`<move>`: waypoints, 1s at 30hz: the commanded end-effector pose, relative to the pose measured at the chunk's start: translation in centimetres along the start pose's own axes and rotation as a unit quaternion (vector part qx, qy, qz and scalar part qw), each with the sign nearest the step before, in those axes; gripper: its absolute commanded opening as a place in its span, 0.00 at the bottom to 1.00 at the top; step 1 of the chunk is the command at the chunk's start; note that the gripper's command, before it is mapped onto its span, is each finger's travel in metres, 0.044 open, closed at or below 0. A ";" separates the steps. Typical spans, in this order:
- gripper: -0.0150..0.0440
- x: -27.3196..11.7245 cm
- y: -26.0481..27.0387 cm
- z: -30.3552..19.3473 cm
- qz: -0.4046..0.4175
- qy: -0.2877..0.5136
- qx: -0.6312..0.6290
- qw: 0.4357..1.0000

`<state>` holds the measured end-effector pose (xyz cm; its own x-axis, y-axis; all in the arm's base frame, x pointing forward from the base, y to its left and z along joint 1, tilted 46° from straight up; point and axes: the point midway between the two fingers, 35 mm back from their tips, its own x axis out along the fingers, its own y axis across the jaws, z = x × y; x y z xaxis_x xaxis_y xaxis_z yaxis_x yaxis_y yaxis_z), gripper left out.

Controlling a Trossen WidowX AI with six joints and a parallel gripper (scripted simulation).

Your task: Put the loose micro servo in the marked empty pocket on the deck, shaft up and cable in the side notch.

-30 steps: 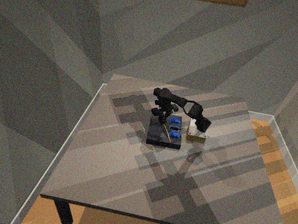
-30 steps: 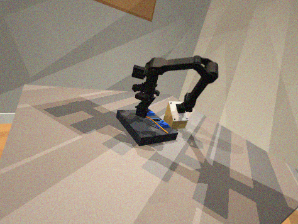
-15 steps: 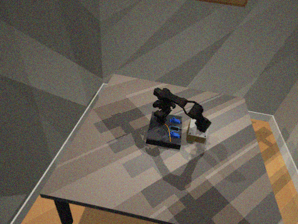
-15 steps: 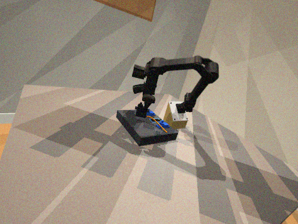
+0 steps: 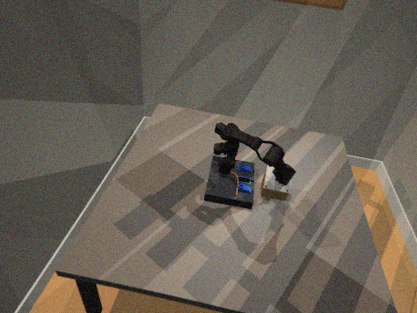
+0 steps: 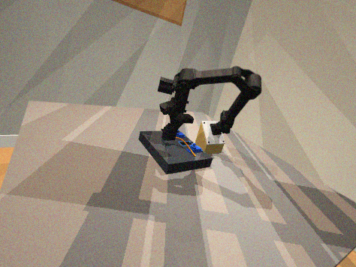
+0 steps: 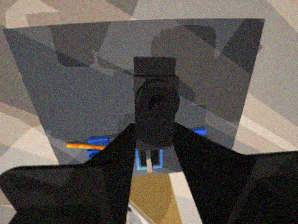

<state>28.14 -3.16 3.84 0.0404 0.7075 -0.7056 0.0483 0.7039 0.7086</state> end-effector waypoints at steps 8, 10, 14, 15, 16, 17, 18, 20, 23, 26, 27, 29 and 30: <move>0.25 -0.1 0.1 -0.7 0.001 -0.001 -0.030 1.000; 0.25 -0.1 0.0 -1.4 0.001 -0.001 -0.030 1.000; 0.25 -0.1 -0.1 -3.2 0.001 0.000 -0.029 1.000; 0.25 -0.1 -0.2 -3.7 0.001 0.000 -0.029 1.000; 0.25 -0.1 -0.2 -4.1 0.001 0.000 -0.029 1.000; 0.25 -0.1 -0.2 -4.6 0.001 0.000 -0.029 1.000; 0.25 -0.1 -0.3 -5.1 0.001 0.000 -0.029 1.000; 0.25 -0.1 -0.3 -6.0 0.001 0.000 -0.029 1.000; 0.25 -0.1 -0.4 -7.5 0.001 0.001 -0.028 1.000; 0.25 -0.1 -0.5 -8.9 0.000 0.001 -0.028 1.000; 0.25 -0.1 -0.5 -9.4 0.001 0.001 -0.028 1.000; 0.25 -0.1 -0.6 -10.3 0.001 0.001 -0.028 1.000; 0.25 -0.1 -0.6 -10.7 0.001 0.001 -0.027 1.000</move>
<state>18.94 -2.95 3.42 0.0328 0.7114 -0.7020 -0.0052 0.7025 0.7117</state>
